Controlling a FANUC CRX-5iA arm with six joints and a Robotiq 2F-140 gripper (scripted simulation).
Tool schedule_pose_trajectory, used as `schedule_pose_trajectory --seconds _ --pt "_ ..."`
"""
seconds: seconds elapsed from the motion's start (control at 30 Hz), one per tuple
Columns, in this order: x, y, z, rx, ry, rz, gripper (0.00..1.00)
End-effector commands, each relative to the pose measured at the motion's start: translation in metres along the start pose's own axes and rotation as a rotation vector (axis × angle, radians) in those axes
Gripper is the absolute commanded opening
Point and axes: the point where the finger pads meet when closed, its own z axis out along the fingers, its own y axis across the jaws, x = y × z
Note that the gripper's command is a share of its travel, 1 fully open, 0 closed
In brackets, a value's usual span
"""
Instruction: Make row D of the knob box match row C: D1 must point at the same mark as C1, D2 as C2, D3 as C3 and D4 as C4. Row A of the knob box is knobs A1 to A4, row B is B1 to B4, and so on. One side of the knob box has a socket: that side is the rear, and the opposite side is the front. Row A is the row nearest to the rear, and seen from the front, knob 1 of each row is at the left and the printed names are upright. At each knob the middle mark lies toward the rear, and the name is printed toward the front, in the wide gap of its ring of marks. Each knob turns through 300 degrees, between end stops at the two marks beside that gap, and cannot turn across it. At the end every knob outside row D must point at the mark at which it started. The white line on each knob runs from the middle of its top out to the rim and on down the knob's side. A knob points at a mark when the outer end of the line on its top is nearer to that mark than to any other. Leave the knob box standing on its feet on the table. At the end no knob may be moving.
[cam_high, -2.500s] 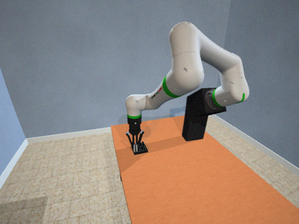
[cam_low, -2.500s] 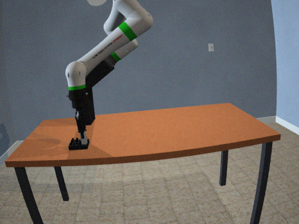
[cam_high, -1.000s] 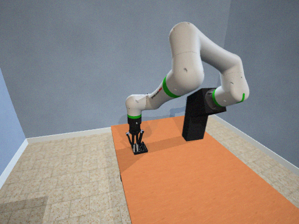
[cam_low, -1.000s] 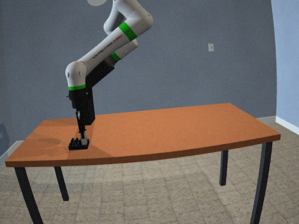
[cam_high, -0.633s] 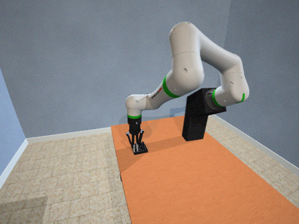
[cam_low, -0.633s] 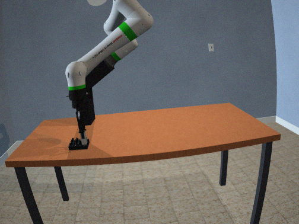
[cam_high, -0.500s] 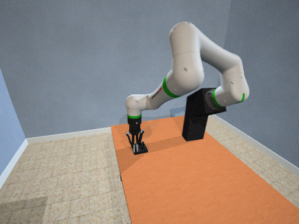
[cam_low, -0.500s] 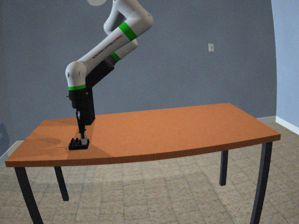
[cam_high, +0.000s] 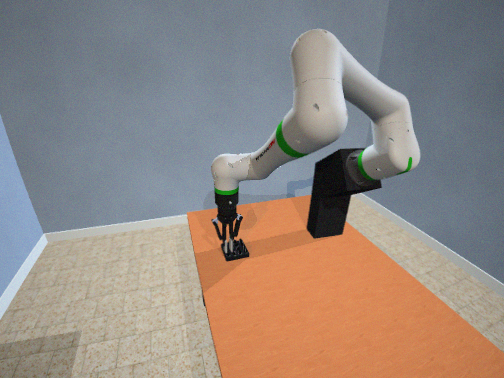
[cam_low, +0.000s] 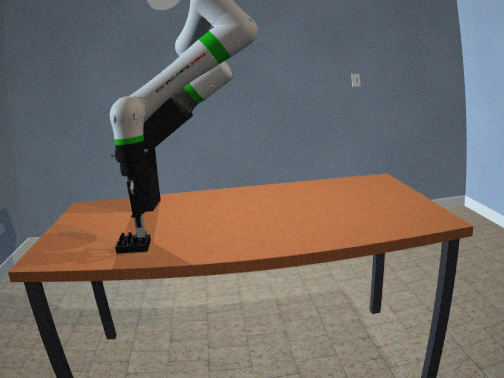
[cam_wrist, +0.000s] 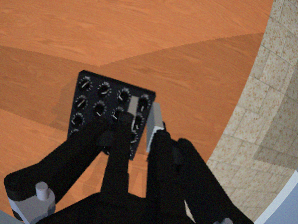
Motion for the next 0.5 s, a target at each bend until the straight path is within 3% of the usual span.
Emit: schedule_pose_trajectory --seconds 0.0,0.47 --pt "-0.0002 0.0001 -0.0107 0.000 0.000 0.000 0.12" --pt "-0.0002 0.0001 -0.0165 0.000 0.000 0.000 0.12"
